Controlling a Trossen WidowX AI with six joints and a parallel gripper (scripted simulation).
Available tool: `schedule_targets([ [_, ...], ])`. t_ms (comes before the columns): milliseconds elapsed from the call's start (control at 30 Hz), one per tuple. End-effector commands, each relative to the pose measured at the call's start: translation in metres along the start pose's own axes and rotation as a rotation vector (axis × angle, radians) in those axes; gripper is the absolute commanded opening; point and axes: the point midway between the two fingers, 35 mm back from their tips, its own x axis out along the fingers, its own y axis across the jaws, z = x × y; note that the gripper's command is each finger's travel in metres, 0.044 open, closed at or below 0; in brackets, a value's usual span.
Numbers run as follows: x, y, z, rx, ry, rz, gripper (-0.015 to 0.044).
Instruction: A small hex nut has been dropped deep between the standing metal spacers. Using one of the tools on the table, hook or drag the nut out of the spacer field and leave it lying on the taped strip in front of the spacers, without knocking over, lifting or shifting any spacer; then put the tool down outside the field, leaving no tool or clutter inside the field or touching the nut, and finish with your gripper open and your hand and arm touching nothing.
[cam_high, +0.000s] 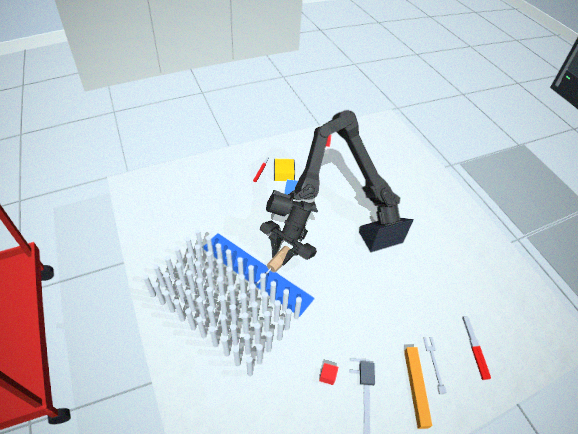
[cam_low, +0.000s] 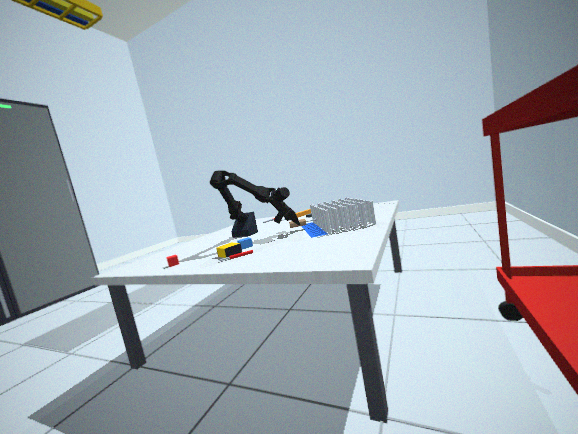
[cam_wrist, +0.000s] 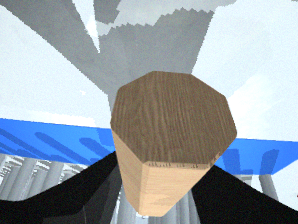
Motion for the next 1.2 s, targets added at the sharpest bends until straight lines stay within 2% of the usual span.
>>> schedule_targets([
  [0,0.002,0.002,-0.004,0.007,0.002,0.005,0.0000],
  [1167,0.018,0.000,-0.011,0.005,0.003,0.004,0.0000],
])
